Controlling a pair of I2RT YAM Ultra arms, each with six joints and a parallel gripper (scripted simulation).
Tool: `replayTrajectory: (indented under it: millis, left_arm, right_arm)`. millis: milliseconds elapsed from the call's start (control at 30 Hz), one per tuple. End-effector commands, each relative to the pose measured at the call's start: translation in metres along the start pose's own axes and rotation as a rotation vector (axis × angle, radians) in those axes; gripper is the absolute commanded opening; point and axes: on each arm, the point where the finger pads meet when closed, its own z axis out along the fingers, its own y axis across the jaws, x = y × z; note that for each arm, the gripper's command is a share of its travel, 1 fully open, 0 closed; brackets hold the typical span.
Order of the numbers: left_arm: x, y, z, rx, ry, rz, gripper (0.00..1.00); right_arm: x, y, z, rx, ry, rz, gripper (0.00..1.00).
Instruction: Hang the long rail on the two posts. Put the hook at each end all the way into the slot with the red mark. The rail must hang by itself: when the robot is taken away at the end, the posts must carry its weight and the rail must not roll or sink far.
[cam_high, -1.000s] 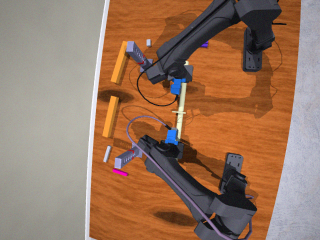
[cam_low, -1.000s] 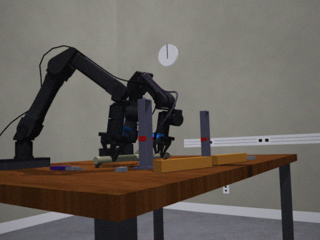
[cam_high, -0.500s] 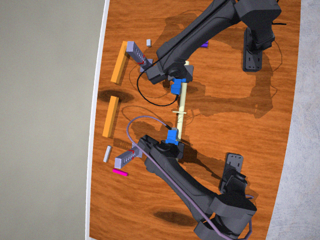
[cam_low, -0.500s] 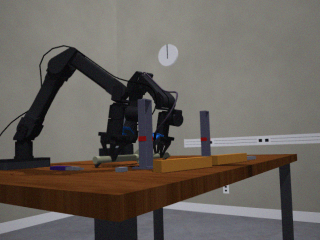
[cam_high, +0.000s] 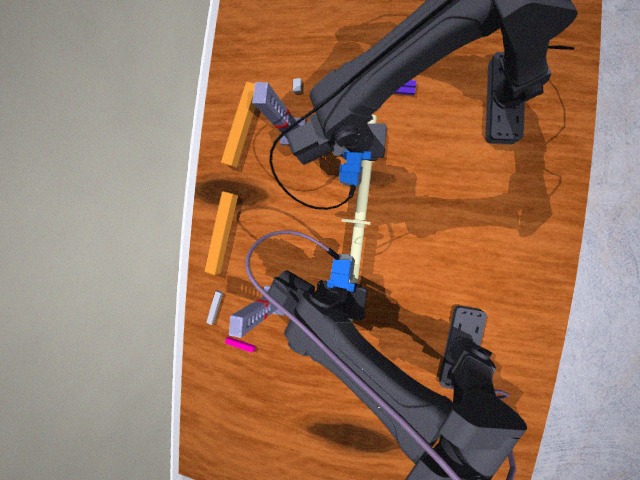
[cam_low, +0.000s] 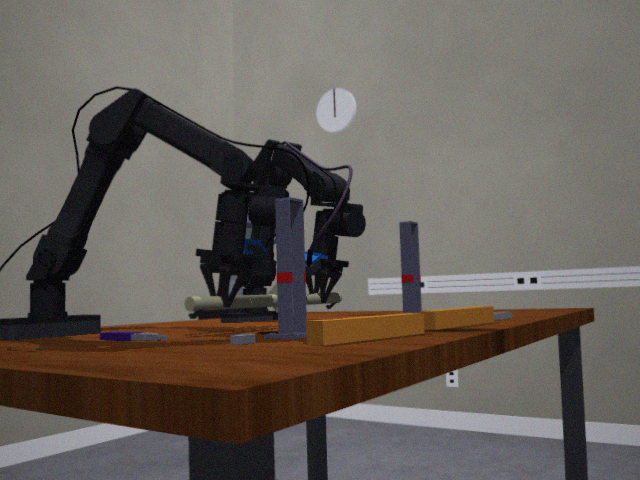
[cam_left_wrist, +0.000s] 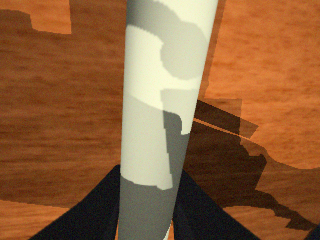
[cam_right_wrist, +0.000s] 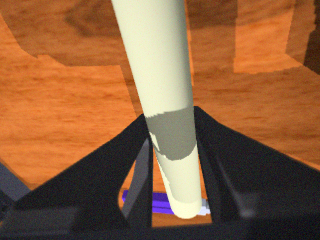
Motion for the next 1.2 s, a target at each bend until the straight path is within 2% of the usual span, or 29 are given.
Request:
replayTrajectory:
  millis: [0,233,467,533,733,1167]
  left_arm:
    - [0.003,0.009,-0.028,-0.082,0.008,-0.003,0.19]
    - [0.003,0.013,-0.035,-0.2,0.008,-0.001,0.19]
    - [0.003,0.018,-0.035,-0.423,0.009,-0.001,0.19]
    - [0.003,0.018,-0.035,-0.423,0.009,-0.001,0.19]
    - [0.002,0.026,-0.032,-0.588,0.008,-0.001,0.19]
    - [0.002,0.035,-0.031,-0.682,0.009,-0.001,0.19]
  right_arm:
    - [-0.005,-0.006,-0.029,0.069,-0.034,-0.008,0.19]
    - [-0.005,-0.009,-0.035,0.187,-0.033,-0.002,0.19]
    - [-0.005,-0.013,-0.035,0.412,-0.029,0.002,0.19]
    - [-0.005,-0.013,-0.035,0.412,-0.029,0.002,0.19]
    - [-0.006,-0.021,-0.032,0.578,-0.027,0.006,0.19]
    - [-0.006,-0.03,-0.032,0.673,-0.025,0.009,0.19]
